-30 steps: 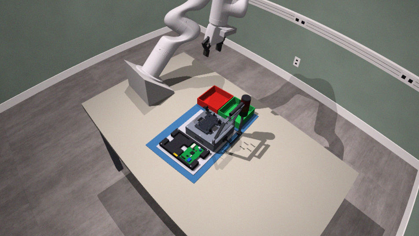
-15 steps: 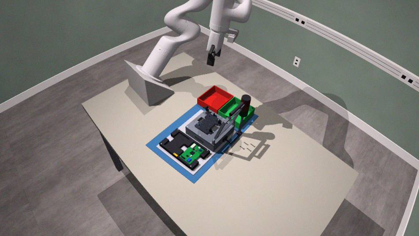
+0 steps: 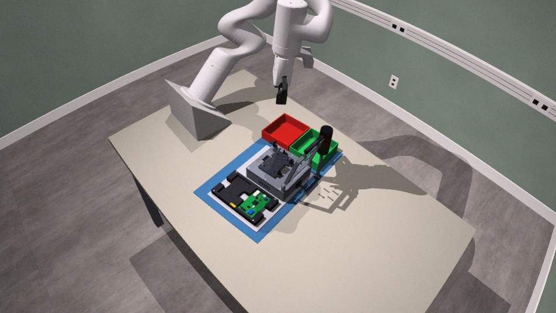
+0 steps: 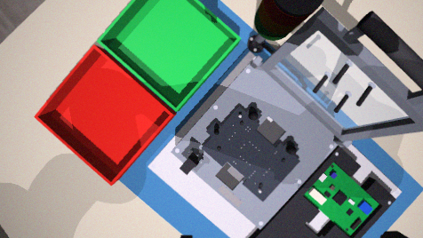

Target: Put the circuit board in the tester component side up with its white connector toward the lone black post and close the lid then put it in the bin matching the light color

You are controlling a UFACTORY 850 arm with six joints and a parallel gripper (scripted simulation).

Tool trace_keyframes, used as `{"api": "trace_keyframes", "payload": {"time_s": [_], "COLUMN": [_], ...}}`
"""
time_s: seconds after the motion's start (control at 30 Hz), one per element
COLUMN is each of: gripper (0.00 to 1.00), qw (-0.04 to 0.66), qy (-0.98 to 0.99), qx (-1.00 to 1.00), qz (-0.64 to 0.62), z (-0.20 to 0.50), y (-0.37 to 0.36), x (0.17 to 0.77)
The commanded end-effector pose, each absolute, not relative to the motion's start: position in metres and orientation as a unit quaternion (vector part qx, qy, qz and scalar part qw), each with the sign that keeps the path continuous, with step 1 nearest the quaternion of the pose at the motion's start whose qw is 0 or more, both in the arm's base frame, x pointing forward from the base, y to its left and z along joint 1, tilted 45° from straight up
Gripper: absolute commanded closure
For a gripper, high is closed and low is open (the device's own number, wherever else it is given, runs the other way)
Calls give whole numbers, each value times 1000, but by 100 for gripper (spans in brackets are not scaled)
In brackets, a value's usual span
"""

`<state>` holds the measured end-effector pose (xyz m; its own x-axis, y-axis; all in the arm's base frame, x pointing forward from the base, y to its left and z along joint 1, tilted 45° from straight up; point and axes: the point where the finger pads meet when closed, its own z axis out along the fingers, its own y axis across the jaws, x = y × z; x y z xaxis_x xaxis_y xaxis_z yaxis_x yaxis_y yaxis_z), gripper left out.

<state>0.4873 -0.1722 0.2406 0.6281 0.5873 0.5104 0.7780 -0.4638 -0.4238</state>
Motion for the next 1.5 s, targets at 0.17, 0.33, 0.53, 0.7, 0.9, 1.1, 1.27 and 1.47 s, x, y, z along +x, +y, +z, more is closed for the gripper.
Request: {"api": "trace_keyframes", "payload": {"time_s": [0.17, 0.33, 0.53, 0.7, 0.9, 1.1, 1.27, 1.47], "gripper": [0, 0, 0, 0, 0, 0, 0, 0], "qw": [309, 297, 273, 267, 246, 242, 242, 242], "qy": [-503, -553, -630, -645, -694, -700, -700, -700], "qx": [-783, -747, -680, -665, -611, -603, -603, -603], "qz": [-195, -219, -258, -266, -291, -294, -294, -294], "z": [202, 177, 133, 123, 88, 83, 83, 83], "y": [-203, -219, -242, -247, -262, -263, -263, -263], "x": [520, 534, 554, 558, 567, 568, 568, 568]}}
